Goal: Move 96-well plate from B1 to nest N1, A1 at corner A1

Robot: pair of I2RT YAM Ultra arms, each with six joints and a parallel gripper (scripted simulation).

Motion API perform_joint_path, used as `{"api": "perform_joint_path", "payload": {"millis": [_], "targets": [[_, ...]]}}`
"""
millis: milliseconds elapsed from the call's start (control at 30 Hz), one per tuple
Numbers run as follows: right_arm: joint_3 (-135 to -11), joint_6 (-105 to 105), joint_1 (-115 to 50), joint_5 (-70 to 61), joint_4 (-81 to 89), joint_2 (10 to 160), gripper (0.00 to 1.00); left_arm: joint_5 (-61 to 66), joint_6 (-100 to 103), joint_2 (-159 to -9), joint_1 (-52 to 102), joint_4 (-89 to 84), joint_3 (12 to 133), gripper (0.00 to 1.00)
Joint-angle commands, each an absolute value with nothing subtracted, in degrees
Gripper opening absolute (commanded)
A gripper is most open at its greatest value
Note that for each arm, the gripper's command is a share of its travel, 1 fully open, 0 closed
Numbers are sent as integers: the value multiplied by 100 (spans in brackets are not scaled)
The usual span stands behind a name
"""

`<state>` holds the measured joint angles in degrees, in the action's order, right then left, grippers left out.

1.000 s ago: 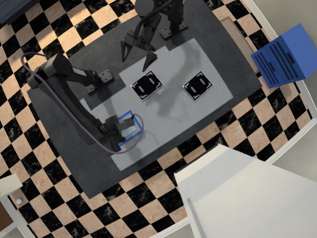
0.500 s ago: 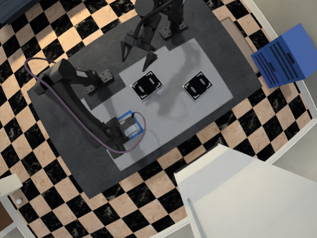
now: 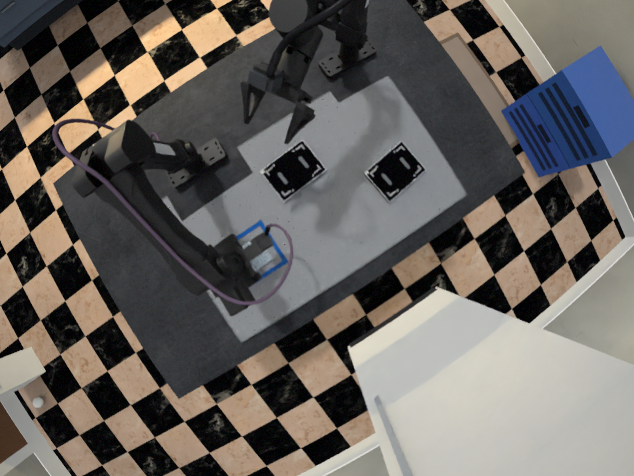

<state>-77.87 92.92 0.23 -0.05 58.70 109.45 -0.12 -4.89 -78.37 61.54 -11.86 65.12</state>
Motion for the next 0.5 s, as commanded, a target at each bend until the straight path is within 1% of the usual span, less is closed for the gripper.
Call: {"api": "perform_joint_path", "payload": {"millis": [0,467], "targets": [[-7678,9327,-30,-1,5672,10977,100,-59,-533,-7656,6196,-1294,6443,100],[-7432,9328,-30,-1,5291,11112,100,-59,-533,-7656,6196,-1294,6443,100]]}}
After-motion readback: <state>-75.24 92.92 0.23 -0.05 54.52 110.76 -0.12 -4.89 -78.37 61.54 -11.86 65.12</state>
